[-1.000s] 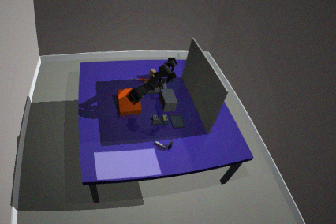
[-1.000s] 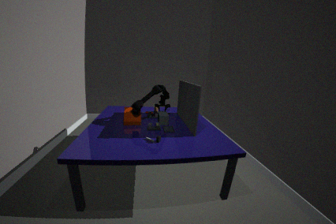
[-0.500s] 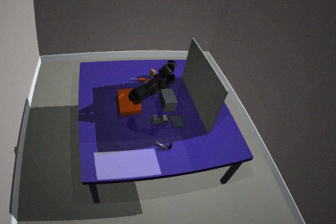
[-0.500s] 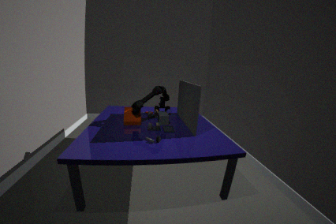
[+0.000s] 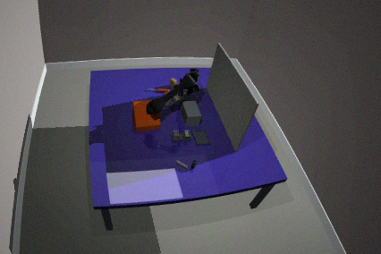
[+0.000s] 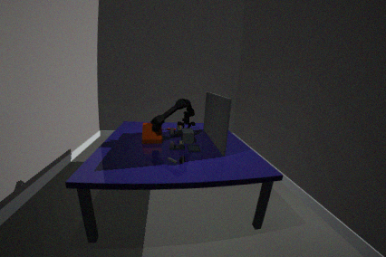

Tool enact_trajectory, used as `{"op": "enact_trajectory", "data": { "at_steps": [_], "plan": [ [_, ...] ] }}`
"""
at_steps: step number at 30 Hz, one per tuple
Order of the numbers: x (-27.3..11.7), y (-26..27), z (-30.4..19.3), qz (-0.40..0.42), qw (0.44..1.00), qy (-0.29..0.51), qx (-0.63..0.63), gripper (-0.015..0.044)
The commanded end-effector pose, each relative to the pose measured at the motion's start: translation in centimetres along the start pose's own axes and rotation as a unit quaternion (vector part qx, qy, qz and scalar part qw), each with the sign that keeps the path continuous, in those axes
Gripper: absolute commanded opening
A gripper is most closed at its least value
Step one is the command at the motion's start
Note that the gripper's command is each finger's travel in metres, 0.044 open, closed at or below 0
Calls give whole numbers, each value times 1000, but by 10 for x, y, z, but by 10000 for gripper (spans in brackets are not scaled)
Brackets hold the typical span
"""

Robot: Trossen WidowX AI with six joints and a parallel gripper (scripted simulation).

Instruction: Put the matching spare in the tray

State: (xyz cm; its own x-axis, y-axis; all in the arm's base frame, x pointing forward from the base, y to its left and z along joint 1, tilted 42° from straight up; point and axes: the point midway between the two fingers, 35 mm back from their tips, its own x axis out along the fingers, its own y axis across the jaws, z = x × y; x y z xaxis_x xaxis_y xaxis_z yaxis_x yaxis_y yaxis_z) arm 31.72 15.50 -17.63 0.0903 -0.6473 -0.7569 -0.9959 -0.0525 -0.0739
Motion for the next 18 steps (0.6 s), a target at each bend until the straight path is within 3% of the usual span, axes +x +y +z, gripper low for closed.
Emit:
{"op": "enact_trajectory", "data": {
  "at_steps": [1, 6, 14, 18],
  "plan": [
    [0, 0, 0, 0, 1000, 0, 0, 122],
    [0, 0, 0, 0, 1000, 0, 0, 0],
    [-2, 0, 0, 0, 1000, 0, 0, 0],
    [-31, -1, 2, -1, 1000, -1, -1, 0]
  ]
}}
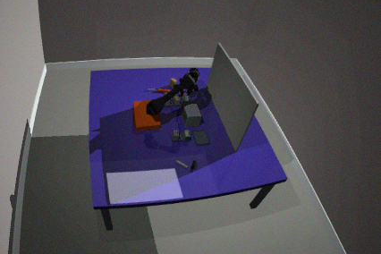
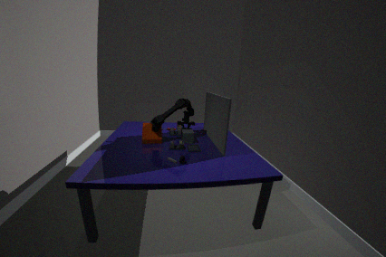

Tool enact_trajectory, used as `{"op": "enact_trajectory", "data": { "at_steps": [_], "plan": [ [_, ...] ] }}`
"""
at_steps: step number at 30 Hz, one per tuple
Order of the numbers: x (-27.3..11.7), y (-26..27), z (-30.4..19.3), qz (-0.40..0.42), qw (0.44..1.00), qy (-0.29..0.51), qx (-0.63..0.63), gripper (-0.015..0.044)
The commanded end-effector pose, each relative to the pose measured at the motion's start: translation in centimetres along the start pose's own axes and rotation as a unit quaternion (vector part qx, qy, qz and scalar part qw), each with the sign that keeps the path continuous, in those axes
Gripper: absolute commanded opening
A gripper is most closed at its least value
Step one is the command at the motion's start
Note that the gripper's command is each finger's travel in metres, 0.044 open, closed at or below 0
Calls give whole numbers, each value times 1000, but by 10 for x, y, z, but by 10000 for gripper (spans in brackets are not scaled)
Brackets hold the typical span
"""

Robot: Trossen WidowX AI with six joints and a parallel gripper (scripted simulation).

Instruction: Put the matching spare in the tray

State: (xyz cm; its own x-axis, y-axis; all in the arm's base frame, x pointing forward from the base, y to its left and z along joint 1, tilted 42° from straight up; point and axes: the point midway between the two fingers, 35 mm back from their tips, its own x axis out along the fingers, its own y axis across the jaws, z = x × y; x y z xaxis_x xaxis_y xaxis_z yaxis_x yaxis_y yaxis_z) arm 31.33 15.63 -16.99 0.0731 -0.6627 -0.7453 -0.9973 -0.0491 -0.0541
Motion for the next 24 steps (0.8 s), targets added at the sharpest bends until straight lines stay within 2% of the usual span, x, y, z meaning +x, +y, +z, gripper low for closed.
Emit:
{"op": "enact_trajectory", "data": {
  "at_steps": [1, 6, 13, 24],
  "plan": [
    [-34, -4, 4, -10, 1000, -10, 3, 0],
    [-72, -1, 3, -10, 1000, -9, 2, 0],
    [-74, -1, 3, -14, 1000, -8, -1, 0],
    [-133, -1, -2, -10, 1000, -10, 1, 0]
  ]
}}
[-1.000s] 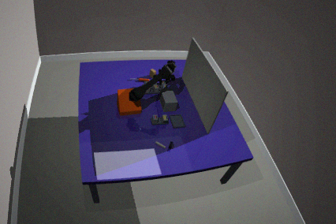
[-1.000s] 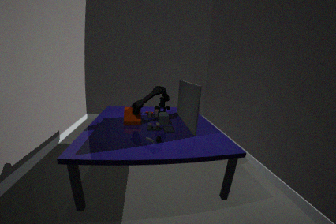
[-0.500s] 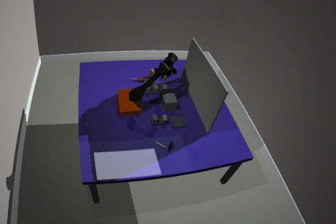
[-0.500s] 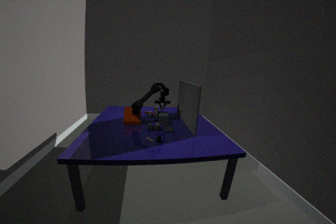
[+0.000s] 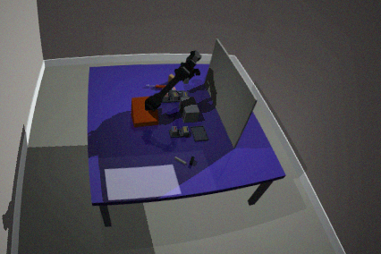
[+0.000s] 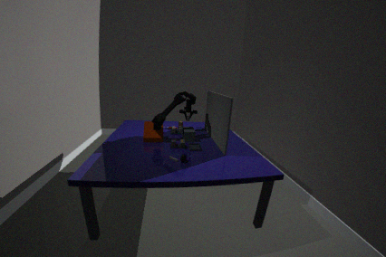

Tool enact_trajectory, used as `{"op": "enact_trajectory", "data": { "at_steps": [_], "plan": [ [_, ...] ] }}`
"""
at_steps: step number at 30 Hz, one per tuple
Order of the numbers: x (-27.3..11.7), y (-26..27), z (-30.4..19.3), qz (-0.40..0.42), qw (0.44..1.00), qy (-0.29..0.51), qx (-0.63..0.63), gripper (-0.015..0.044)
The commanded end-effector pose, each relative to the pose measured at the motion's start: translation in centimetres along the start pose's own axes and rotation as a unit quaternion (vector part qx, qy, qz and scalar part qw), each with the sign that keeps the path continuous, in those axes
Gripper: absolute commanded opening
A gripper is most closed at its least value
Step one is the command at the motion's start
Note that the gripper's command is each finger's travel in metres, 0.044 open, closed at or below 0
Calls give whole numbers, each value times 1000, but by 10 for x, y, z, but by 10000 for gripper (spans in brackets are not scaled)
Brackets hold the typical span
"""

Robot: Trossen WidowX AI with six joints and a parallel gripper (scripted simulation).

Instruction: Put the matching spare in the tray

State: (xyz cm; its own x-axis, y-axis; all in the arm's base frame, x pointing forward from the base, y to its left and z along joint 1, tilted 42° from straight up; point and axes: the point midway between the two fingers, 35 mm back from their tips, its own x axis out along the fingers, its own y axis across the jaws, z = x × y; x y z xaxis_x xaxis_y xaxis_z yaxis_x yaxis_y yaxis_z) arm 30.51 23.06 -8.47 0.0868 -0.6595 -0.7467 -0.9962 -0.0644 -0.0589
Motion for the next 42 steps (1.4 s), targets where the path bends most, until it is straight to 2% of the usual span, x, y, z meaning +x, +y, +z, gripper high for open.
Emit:
{"op": "enact_trajectory", "data": {
  "at_steps": [1, 10, 26, 42],
  "plan": [
    [-25, -1, -1, -3, 1000, -8, 5, 0],
    [-35, -6, -13, -2, 1000, -11, 4, 0],
    [-44, -55, -126, 0, 1000, -31, -2, 0],
    [-40, -66, -247, -3, 999, -34, -3, 0]
  ]
}}
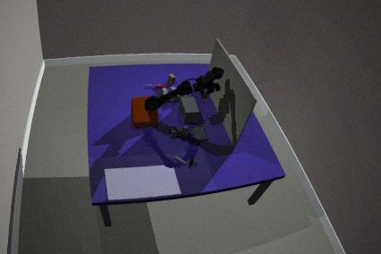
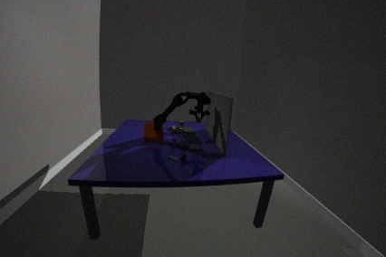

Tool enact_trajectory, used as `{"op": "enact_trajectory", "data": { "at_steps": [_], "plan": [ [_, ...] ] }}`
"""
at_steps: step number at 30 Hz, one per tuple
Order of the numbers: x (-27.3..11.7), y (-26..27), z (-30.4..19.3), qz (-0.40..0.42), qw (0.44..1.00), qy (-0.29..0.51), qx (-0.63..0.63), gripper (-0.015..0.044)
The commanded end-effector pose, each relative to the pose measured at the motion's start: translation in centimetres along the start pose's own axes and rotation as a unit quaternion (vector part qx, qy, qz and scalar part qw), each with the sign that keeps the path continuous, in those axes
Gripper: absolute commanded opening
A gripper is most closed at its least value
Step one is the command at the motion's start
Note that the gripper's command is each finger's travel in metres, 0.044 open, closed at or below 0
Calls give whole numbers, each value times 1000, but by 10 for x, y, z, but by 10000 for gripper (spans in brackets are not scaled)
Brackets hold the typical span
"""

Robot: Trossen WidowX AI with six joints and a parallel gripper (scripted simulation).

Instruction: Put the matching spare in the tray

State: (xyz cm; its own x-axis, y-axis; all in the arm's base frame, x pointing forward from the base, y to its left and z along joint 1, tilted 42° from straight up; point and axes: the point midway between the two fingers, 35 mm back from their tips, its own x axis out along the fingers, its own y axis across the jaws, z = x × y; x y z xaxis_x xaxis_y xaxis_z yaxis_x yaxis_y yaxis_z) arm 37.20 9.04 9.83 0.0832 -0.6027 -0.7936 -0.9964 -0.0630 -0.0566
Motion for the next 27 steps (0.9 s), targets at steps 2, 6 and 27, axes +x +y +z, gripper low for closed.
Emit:
{"op": "enact_trajectory", "data": {
  "at_steps": [2, 6, 27],
  "plan": [
    [-4, 3, -35, -5, 1000, 4, -2, 0],
    [-4, 7, -66, -6, 1000, 8, -1, 0],
    [-5, 53, -187, -4, 999, 39, 5, 0]
  ]
}}
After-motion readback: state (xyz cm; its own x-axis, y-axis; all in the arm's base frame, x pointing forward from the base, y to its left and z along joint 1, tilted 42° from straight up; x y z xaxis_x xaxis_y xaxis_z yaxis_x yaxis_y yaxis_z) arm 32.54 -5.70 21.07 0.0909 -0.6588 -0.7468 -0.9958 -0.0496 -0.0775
